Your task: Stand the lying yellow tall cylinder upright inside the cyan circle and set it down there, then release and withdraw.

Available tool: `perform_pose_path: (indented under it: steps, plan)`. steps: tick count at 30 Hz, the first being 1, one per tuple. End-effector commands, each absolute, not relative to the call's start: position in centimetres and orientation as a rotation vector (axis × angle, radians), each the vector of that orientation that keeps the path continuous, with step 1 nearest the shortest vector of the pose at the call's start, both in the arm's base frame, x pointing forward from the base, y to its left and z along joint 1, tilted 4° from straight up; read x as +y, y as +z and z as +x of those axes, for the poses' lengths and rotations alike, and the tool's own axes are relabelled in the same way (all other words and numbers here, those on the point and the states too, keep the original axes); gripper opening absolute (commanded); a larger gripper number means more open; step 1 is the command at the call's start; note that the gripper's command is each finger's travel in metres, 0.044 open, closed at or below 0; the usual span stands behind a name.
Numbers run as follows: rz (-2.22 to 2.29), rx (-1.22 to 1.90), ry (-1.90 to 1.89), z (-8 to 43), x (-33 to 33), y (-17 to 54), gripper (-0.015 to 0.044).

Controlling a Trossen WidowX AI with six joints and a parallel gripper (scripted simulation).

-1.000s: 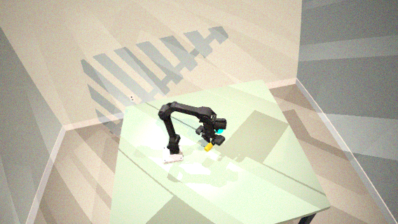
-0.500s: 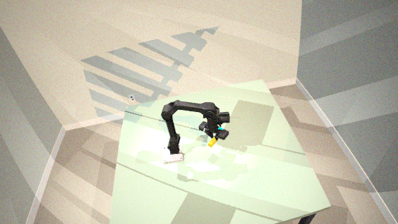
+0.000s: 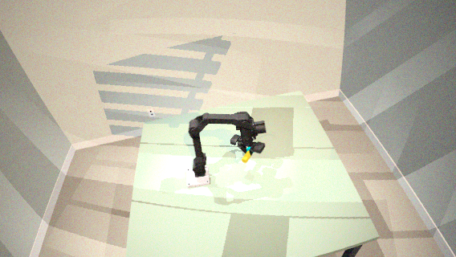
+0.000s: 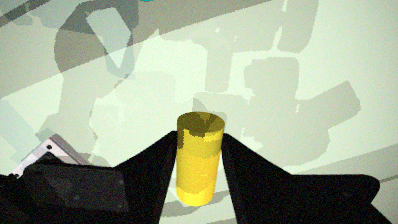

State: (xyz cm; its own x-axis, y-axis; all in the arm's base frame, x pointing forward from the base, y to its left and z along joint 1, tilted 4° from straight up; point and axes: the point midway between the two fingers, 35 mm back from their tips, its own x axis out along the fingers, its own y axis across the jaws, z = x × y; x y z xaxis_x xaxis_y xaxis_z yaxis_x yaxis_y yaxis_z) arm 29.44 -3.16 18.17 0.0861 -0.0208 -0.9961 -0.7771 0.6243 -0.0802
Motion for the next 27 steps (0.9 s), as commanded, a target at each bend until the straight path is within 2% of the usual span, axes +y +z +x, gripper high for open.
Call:
perform_pose_path:
  steps: [1,27]
  plan:
    - [-0.755,1.382,0.655,29.9,-2.3,18.4,0.0105]
    - [-0.863,1.339,0.757,32.1,5.3,18.7,0.0105]
